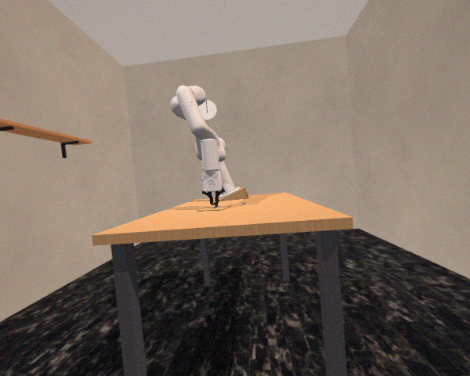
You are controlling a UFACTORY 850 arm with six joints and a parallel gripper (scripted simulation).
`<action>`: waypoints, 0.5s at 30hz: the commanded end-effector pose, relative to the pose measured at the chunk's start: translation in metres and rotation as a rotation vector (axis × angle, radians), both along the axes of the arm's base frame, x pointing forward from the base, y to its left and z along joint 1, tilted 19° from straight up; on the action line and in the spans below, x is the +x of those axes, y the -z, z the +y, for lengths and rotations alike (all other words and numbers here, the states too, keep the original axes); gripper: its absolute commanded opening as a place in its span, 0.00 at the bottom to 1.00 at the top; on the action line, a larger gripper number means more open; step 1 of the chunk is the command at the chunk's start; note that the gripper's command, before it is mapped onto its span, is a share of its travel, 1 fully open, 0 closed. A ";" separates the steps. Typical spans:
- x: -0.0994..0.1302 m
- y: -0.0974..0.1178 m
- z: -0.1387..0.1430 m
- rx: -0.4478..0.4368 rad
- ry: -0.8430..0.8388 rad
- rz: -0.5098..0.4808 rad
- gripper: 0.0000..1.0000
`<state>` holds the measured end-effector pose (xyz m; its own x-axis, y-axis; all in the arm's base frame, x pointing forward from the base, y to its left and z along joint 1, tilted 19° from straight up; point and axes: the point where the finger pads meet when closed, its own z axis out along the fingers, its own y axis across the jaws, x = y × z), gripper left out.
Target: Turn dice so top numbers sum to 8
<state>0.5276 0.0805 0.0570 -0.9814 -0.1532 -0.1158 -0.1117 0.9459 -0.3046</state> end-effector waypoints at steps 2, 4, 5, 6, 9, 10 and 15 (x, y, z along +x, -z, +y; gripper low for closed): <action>0.002 0.007 -0.002 0.000 0.000 -0.004 0.11; 0.003 0.008 -0.002 0.000 0.000 -0.004 0.11; 0.003 0.008 -0.002 0.000 0.000 -0.004 0.11; 0.003 0.008 -0.002 0.000 0.000 -0.004 0.11; 0.003 0.008 -0.002 0.000 0.000 -0.004 0.11; 0.003 0.008 -0.002 0.000 0.000 -0.004 0.11; 0.003 0.008 -0.002 0.000 0.000 -0.004 0.11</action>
